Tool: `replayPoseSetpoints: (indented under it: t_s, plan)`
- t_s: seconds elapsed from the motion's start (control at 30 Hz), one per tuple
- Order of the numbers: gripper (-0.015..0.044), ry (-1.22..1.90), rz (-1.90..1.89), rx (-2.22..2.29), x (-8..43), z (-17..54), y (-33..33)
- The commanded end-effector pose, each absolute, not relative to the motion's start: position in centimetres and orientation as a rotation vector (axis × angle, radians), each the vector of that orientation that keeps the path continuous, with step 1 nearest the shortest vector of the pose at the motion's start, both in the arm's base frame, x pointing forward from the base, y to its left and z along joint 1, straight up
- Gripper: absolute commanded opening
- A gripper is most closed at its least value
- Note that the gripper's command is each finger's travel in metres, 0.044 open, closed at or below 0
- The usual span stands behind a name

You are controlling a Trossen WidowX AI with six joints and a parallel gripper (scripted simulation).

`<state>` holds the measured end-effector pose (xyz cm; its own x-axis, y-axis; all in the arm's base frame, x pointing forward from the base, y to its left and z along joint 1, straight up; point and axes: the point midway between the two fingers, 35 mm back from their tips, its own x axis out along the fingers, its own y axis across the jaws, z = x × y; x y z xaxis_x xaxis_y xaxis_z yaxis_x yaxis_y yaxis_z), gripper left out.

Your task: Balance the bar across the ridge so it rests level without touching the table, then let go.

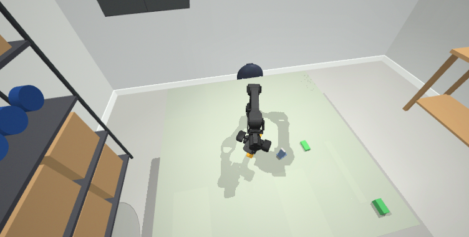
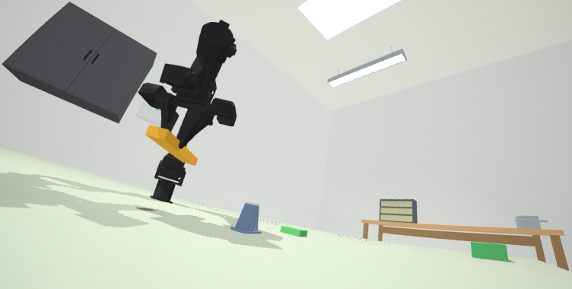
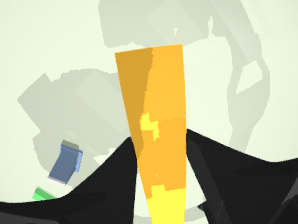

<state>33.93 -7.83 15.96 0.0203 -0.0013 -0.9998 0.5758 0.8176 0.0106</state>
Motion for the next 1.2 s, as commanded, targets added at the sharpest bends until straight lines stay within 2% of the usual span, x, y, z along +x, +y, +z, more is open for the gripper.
replayPoseSetpoints:
  t_s: [0.0,1.17]
  plan:
    - [0.0,1.477,-0.516,0.523,34.8,16.3,-6.4]
    - [0.0,1.38,-0.817,0.85,37.0,16.2,6.4]
